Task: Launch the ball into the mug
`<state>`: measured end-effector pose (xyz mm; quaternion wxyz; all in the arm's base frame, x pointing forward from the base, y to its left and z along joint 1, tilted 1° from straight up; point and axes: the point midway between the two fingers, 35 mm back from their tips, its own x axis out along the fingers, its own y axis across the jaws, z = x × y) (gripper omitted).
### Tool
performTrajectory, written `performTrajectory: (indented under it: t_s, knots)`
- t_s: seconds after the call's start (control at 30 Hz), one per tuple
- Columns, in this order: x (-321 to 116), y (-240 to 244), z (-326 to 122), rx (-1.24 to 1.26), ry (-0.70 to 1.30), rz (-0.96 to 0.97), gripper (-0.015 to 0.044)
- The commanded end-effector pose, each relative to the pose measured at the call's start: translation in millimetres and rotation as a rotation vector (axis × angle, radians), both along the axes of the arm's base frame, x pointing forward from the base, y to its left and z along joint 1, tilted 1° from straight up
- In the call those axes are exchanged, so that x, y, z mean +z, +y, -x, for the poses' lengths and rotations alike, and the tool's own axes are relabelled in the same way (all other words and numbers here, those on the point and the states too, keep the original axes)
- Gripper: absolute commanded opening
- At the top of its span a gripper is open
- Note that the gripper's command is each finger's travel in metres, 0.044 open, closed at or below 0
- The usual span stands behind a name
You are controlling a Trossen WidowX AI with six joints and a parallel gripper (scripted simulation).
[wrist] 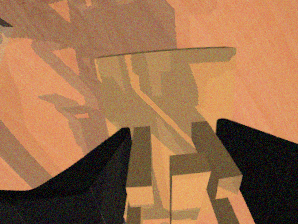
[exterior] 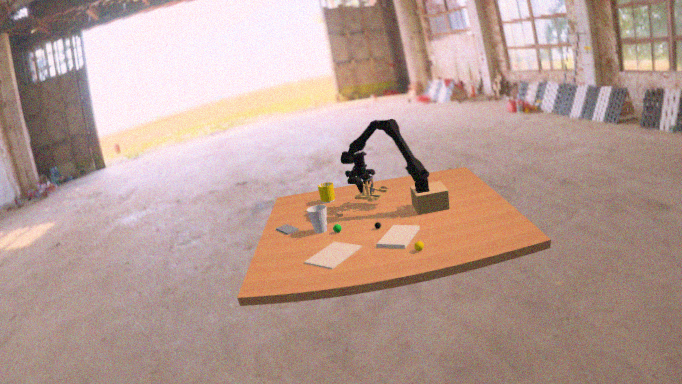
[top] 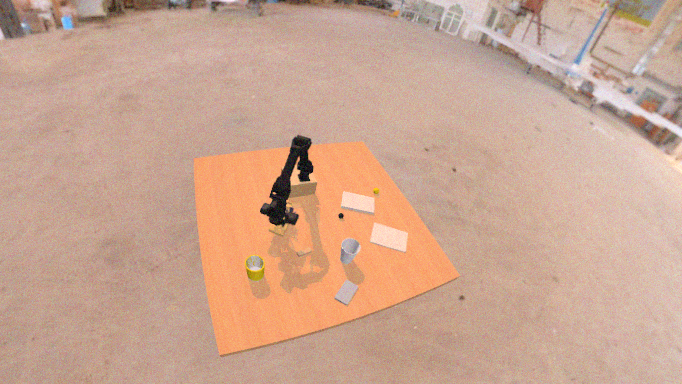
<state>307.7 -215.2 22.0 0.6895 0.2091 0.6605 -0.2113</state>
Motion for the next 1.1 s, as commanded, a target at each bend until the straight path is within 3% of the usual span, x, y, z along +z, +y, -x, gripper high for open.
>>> performTrajectory:
  t_s: [0.0, 1.07]
  knots:
    - [7.4, -1.2, -0.9, -0.001, -0.003, 0.003, 0.0]
    - [-38.3, -2.4, -2.8, -0.001, -0.001, 0.001, 0.0]
